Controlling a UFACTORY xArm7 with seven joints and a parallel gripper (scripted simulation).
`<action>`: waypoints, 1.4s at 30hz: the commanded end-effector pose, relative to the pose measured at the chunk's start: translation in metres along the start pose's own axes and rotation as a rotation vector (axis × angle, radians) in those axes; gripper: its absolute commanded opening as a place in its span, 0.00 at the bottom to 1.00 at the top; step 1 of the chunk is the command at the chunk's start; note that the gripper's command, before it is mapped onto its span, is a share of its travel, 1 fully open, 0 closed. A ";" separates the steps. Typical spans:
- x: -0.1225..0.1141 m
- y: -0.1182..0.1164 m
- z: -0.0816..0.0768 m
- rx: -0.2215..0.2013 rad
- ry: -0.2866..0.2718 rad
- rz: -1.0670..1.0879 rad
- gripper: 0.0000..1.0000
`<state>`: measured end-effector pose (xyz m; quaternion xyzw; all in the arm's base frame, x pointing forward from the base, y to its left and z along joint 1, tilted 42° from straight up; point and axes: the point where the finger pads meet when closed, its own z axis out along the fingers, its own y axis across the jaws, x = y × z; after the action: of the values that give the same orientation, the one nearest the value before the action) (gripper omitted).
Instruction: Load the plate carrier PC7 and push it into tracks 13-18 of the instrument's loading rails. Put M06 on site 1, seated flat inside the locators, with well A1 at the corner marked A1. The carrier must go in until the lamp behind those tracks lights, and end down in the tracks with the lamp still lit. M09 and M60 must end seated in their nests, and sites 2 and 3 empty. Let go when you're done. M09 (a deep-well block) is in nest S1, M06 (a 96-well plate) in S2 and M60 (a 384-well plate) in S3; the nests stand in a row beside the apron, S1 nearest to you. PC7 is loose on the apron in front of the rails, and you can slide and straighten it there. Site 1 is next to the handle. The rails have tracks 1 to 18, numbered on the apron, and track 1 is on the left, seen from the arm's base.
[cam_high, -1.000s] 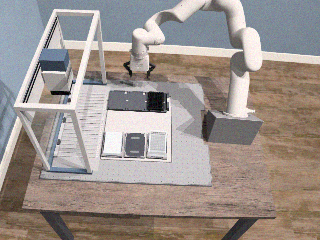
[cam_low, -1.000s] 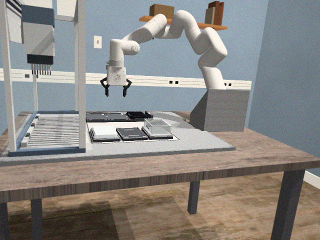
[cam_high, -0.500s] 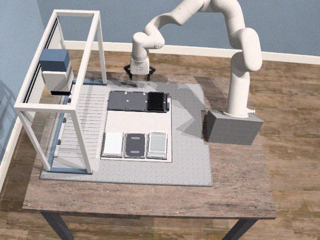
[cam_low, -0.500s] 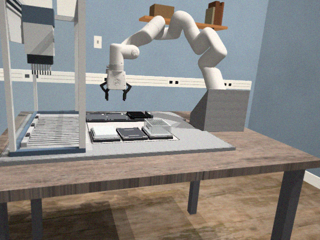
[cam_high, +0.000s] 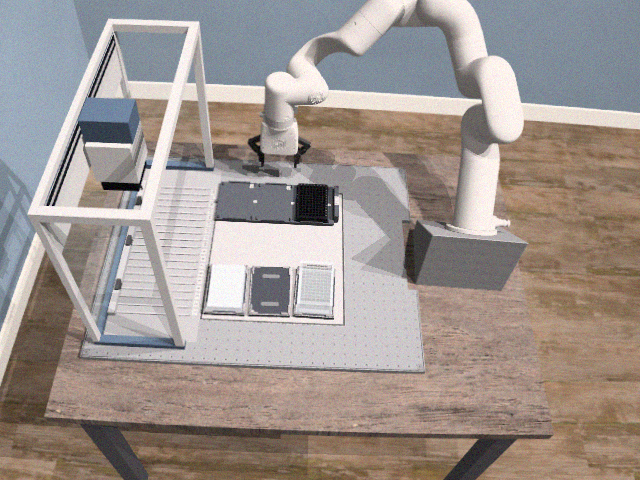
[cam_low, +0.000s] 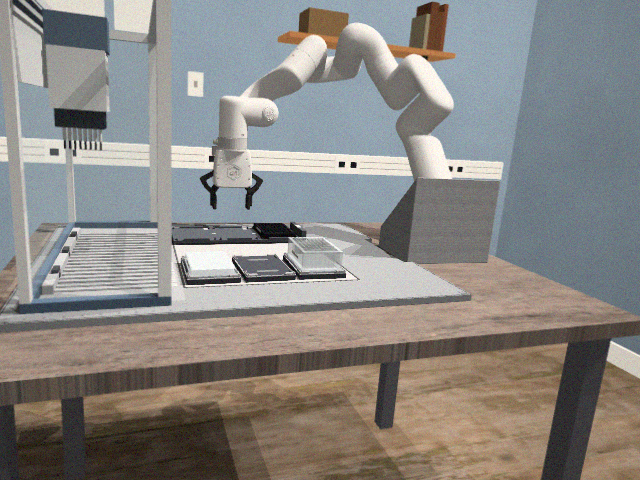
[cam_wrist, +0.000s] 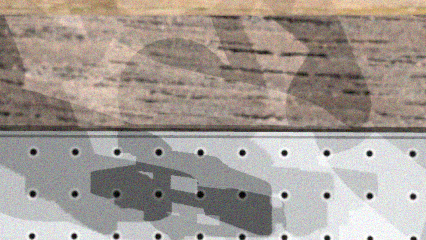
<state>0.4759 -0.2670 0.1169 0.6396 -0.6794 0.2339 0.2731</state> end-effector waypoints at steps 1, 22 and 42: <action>0.000 -0.002 0.005 0.005 0.000 0.000 1.00; 0.000 -0.002 0.030 0.004 0.000 0.000 1.00; 0.000 -0.002 0.038 0.004 0.000 0.000 1.00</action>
<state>0.4733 -0.2923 0.0888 0.6396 -0.6794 0.2340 0.2730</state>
